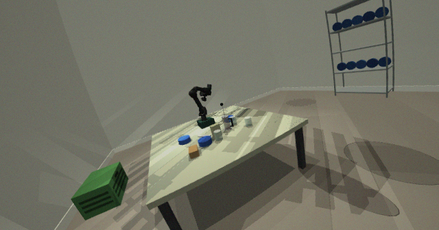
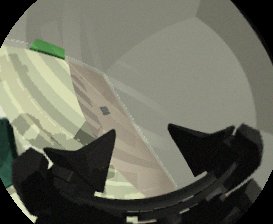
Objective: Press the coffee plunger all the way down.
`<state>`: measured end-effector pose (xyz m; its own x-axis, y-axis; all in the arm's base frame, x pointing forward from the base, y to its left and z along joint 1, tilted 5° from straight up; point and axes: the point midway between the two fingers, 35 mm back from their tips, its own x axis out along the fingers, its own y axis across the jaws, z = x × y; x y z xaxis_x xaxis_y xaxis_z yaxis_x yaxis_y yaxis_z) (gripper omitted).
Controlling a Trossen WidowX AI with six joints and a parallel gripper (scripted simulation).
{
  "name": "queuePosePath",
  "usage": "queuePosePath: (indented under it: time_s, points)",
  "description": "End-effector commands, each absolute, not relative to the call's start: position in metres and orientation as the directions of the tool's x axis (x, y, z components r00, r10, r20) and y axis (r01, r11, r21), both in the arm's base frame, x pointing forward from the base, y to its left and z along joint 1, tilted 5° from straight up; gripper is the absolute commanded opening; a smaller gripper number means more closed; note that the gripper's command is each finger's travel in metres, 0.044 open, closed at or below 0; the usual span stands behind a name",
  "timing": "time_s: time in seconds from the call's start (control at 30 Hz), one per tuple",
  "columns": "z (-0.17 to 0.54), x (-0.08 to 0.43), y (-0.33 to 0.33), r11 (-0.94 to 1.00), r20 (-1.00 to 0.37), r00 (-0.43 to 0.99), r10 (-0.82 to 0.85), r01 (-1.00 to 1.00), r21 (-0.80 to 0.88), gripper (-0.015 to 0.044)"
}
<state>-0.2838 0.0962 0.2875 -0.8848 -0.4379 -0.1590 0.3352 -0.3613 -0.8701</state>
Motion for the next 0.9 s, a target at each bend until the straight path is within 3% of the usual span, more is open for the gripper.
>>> queuePosePath:
  time_s: [0.0, 0.13, 0.47, 0.67, 0.87]
  points:
    - [0.287, -0.283, 0.098, -0.369, -0.161, -0.888, -0.430, 0.336, -0.867, 0.0426]
    - [0.287, -0.278, 0.119, -0.429, -0.178, -0.922, -0.343, 0.322, -0.844, 0.0440]
    - [0.283, -0.207, 0.235, -0.690, -0.273, -0.939, 0.208, 0.057, -0.722, 0.0440]
    - [0.282, -0.132, 0.288, -0.750, -0.317, -0.792, 0.522, -0.249, -0.613, 0.0440]
    - [0.280, -0.047, 0.315, -0.661, -0.360, -0.560, 0.746, -0.559, -0.501, 0.0440]
